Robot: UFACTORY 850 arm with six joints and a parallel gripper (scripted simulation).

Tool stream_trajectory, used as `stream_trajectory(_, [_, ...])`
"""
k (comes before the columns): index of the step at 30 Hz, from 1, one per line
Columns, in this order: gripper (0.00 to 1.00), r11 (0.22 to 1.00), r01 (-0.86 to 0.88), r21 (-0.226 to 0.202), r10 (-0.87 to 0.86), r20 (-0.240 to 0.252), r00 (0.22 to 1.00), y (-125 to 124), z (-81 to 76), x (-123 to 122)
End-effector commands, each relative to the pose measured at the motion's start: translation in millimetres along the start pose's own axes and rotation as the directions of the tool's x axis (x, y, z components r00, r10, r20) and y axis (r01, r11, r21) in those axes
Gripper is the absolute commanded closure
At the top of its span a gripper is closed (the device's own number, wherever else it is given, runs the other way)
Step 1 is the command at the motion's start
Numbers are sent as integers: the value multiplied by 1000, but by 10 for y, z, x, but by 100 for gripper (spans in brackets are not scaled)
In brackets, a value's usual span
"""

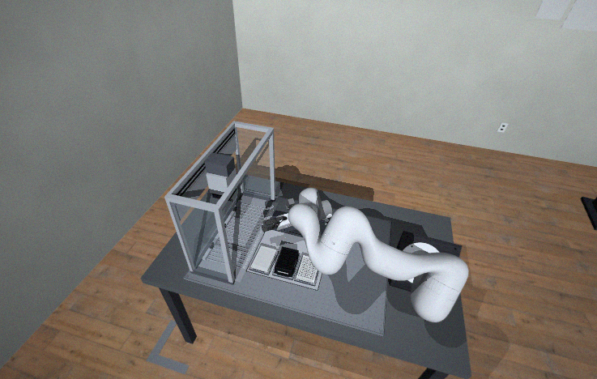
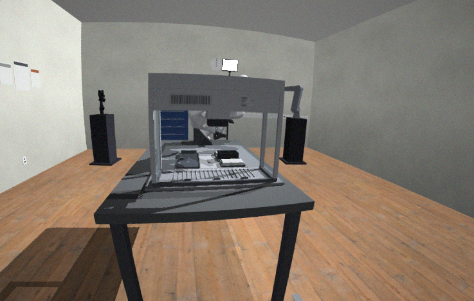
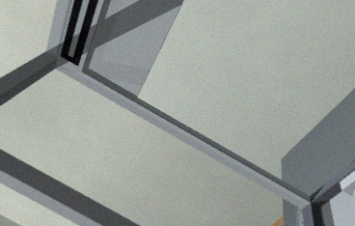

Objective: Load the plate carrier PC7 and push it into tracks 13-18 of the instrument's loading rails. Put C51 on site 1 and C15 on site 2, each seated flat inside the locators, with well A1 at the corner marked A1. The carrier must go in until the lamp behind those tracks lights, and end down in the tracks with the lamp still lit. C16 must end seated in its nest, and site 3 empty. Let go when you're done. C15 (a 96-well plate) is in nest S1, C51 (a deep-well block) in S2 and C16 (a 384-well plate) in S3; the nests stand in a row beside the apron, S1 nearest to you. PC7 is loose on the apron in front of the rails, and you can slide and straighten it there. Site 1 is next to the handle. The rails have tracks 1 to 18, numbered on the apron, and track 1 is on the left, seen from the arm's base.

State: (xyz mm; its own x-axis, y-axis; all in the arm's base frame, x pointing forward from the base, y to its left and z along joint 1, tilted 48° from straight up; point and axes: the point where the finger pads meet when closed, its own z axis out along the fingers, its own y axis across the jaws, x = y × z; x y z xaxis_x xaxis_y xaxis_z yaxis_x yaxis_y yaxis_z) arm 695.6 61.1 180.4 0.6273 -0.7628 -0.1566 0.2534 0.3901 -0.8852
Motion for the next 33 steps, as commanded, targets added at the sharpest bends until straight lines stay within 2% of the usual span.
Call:
stream_trajectory(1, [0,1000,1,2,-1,0,1000,-9,3,6])
stream_trajectory(17, [0,1000,1,2,-1,0,1000,-9,3,6])
stream_trajectory(24, [0,983,147,-106,-131,142,981,41,105,-308])
stream_trajectory(26, [0,983,147,-106,-131,142,981,41,104,-308])
stream_trajectory(29, [0,967,216,-137,-184,212,960,64,116,-456])
stream_trajectory(33, [0,956,253,-149,-211,250,945,74,114,-525])
